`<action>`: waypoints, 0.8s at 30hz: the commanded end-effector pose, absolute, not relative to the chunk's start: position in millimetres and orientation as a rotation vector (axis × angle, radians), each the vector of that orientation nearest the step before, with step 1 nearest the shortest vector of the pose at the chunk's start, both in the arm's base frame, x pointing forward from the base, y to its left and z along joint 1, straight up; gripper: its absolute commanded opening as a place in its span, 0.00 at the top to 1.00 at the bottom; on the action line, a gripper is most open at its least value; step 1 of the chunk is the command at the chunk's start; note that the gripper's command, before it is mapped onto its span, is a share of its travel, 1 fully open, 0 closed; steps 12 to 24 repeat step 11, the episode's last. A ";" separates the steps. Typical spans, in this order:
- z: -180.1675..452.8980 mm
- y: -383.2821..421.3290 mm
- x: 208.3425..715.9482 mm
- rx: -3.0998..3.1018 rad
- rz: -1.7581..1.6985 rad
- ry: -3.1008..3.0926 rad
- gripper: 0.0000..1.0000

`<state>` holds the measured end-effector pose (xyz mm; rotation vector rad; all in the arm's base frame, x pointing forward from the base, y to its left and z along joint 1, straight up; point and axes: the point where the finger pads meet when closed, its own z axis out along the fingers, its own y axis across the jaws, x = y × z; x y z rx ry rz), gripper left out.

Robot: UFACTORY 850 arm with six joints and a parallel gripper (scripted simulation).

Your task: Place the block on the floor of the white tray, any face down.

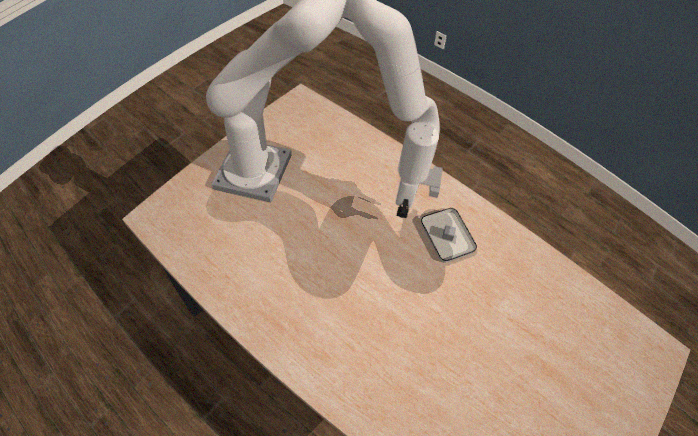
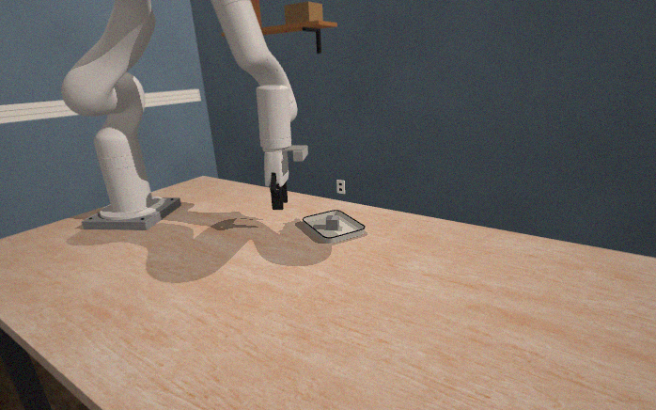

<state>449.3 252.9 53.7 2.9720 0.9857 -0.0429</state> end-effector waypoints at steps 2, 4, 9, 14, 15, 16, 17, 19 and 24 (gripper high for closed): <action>59.8 218.3 387.6 2.977 0.002 0.988 0.45; 59.8 218.3 387.6 2.977 0.002 0.988 0.45; 59.8 218.3 387.6 2.977 0.002 0.988 0.45; 59.8 218.3 387.6 2.977 0.002 0.988 0.45; 59.8 218.3 387.6 2.977 0.002 0.988 0.45; 59.8 218.3 387.6 2.977 0.002 0.988 0.45; 59.8 218.3 387.6 2.977 0.002 0.988 0.45; 59.8 218.3 387.6 2.977 0.002 0.988 0.45; 59.8 218.3 387.6 2.977 0.002 0.988 0.45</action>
